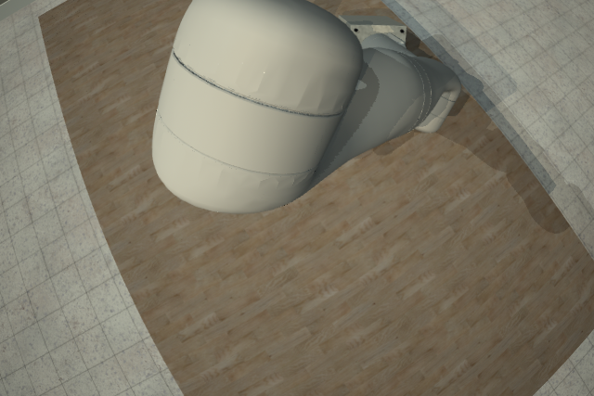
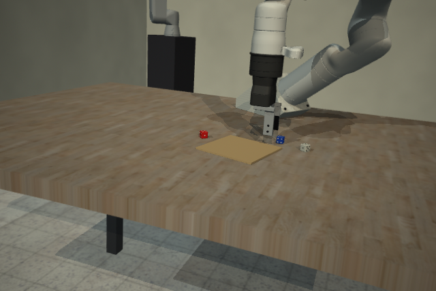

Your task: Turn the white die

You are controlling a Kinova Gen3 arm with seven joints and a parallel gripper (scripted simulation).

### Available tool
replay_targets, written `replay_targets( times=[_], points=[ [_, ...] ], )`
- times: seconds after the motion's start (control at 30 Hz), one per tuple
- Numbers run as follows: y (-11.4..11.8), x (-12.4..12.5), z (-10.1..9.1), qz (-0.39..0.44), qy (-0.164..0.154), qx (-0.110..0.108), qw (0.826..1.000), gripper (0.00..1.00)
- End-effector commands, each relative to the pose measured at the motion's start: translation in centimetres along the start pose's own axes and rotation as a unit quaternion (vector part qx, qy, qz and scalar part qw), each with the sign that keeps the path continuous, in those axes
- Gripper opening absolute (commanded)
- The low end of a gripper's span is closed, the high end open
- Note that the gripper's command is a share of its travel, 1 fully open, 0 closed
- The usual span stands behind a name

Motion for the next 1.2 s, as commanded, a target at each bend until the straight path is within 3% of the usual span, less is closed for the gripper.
replay_targets(
  times=[0.0, 0.3, 1.17],
  points=[
    [0.3, 1.1, -0.1, -0.005, -0.002, 0.0, 1.0, 1.0],
    [1.5, 5.4, -0.1, -0.005, -0.002, 0.0, 1.0, 1.0],
    [1.7, 6.3, -0.1, -0.005, -0.002, 0.0, 1.0, 1.0]
  ],
)
Point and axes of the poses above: the point where the finger pads meet when closed, its own z axis out along the fingers, its own y axis across the jaws, x = y × z, the point moved 6 cm from there along -z, back along the fingers, and after that the axes turned 11 degrees about z, right-handed, at the moved point
